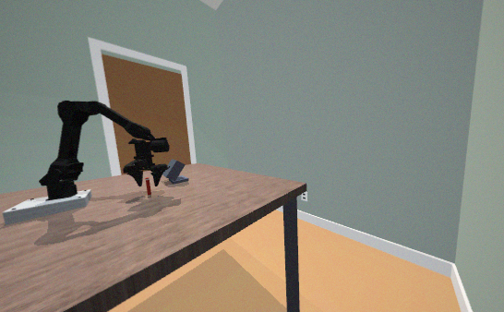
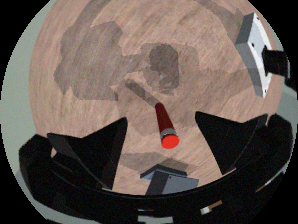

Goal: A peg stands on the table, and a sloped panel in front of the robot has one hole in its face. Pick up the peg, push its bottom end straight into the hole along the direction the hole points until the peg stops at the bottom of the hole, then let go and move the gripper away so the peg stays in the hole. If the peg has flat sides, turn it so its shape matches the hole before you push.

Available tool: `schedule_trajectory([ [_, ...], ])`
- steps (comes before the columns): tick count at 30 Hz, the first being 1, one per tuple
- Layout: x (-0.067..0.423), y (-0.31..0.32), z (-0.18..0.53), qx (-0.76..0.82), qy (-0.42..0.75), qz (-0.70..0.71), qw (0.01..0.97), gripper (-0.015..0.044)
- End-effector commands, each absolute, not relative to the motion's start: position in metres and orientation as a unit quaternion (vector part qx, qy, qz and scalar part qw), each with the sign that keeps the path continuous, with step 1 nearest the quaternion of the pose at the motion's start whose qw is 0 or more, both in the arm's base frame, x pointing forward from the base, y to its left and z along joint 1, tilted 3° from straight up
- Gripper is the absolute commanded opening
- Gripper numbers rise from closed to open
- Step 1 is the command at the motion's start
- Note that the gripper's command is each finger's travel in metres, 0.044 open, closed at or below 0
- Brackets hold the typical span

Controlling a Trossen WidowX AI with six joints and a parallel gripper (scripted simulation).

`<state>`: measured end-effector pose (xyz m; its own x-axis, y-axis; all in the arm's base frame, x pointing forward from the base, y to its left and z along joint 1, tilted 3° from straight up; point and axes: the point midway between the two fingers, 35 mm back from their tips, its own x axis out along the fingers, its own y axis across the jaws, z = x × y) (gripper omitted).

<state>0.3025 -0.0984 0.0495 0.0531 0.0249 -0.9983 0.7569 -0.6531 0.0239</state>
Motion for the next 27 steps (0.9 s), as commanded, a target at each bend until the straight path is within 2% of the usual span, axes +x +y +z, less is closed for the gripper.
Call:
schedule_trajectory([
  [1,0.303,-0.099,0.050,0.664,0.294,-0.621,0.295,0.0335],
  [13,0.303,-0.099,0.050,0.664,0.294,-0.621,0.295,0.0020],
  [16,0.303,-0.099,0.050,0.664,0.294,-0.621,0.295,0.0000],
  [27,0.303,-0.100,0.072,0.664,0.294,-0.621,0.294,0.0000],
])
